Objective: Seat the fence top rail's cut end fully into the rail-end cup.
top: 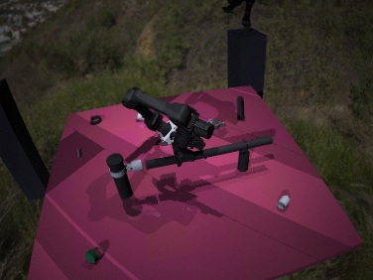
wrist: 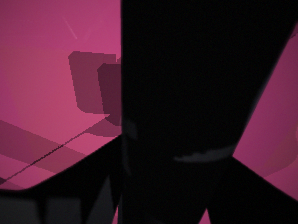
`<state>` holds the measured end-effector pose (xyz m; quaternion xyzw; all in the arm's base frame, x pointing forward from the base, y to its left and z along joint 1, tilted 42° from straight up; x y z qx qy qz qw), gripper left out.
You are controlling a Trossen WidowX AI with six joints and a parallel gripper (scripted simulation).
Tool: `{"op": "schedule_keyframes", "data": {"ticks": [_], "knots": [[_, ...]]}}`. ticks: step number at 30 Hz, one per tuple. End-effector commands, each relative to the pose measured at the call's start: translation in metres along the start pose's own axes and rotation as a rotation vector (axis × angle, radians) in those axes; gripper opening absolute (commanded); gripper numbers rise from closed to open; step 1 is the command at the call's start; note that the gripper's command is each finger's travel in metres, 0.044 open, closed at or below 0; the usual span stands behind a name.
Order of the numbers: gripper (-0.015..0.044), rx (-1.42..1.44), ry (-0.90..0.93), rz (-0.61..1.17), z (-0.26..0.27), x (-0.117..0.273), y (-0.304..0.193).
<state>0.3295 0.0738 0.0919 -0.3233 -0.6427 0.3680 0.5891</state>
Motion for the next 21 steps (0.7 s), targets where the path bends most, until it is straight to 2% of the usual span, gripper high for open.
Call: {"op": "schedule_keyframes", "data": {"ticks": [1,21], "knots": [[0.0000,-0.004,-0.011,0.003,-0.0031,0.0024,-0.0025],[0.0000,-0.004,-0.011,0.003,-0.0040,0.0039,-0.0025]]}}
Point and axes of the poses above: the point midway between the two fingers, 35 mm back from their tips, its own x axis back along the fingers, its own z axis across the jaws, y = z × x, the point moved 3 cm from there along x, back along the fingers, and after that the axes turned 6 degrees about x, right-handed, at the moved point
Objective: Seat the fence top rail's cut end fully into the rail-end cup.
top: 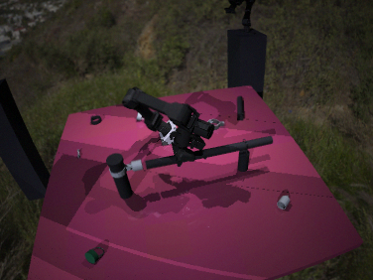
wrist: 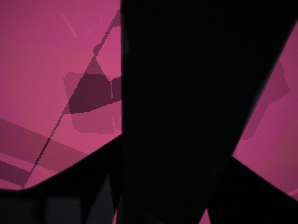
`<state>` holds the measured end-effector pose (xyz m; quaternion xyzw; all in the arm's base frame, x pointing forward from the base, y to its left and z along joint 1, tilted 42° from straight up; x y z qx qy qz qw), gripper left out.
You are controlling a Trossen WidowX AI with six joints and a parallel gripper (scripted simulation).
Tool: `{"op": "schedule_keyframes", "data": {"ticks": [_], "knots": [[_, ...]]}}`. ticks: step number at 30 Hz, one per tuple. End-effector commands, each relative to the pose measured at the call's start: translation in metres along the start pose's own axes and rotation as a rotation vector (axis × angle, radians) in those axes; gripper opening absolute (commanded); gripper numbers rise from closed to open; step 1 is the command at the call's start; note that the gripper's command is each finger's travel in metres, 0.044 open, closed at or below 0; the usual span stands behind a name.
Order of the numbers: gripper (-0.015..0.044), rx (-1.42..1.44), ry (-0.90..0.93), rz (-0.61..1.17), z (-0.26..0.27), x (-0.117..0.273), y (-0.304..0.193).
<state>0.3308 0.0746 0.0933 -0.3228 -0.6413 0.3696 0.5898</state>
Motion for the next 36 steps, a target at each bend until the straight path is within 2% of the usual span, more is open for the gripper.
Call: {"op": "schedule_keyframes", "data": {"ticks": [1,23,36], "knots": [[0.0000,-0.008,-0.012,0.002,-0.003,0.003,-0.002],[0.0000,-0.007,-0.011,0.002,-0.001,0.004,-0.002],[0.0000,0.001,-0.002,0.002,0.002,-0.003,-0.018]]}}
Point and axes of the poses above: the point midway between the two fingers, 35 mm back from their tips, its own x axis back along the fingers, its own z axis across the jaws, y = z × x, the point moved 3 cm from there along x, back along the fingers, and after that the axes turned 6 degrees about x, right-handed, at the moved point
